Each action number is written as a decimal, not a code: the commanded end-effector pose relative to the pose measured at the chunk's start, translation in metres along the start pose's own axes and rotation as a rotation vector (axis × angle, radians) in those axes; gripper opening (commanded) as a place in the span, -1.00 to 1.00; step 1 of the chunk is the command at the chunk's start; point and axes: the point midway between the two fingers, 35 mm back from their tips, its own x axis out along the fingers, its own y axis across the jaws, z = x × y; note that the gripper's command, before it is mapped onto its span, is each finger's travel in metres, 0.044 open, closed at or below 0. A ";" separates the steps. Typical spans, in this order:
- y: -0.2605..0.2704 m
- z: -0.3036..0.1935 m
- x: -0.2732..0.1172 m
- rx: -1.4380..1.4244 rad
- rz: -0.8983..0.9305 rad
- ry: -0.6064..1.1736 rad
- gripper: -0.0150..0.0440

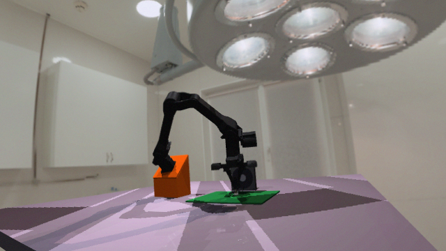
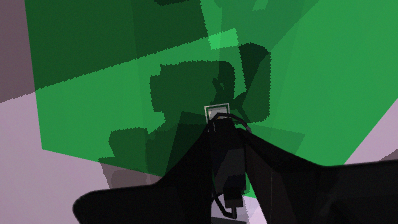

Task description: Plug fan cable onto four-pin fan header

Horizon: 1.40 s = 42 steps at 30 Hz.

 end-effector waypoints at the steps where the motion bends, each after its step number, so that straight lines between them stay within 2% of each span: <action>1: 0.000 0.000 0.001 -0.004 0.001 -0.004 -0.49; 39: 0.000 0.000 0.020 -0.004 0.000 -0.005 -0.49; 42: -0.001 0.000 0.017 -0.003 -0.001 -0.003 -0.22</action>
